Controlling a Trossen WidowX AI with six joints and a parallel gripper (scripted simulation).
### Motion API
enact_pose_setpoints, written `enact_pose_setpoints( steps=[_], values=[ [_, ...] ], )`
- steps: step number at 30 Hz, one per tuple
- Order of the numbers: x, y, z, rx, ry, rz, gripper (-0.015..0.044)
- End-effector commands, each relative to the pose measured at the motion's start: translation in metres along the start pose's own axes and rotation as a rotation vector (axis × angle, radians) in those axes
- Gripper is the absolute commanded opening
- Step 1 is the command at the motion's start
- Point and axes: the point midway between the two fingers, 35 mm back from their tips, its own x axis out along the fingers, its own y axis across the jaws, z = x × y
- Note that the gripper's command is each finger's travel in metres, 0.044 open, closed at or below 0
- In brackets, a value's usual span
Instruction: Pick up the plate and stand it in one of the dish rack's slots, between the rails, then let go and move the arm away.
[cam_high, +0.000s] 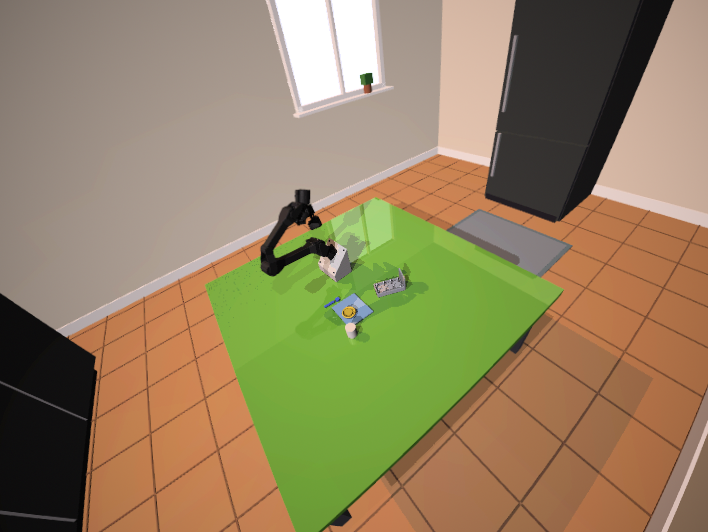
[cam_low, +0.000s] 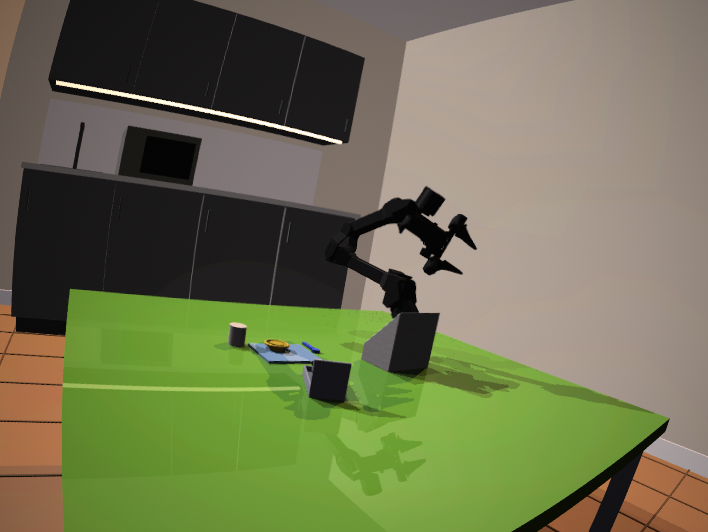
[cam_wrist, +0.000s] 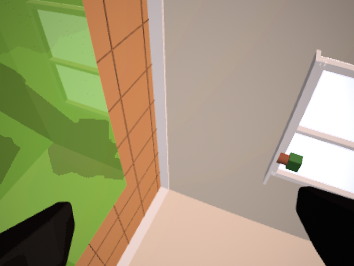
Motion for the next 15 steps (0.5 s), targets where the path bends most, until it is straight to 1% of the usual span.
enact_pose_setpoints(
  steps=[1,15],
  values=[
    [-0.007,-0.002,-0.018,0.109,0.073,0.003,0.04],
    [-0.035,0.009,-0.079,0.516,0.31,-0.013,0.04]
  ],
)
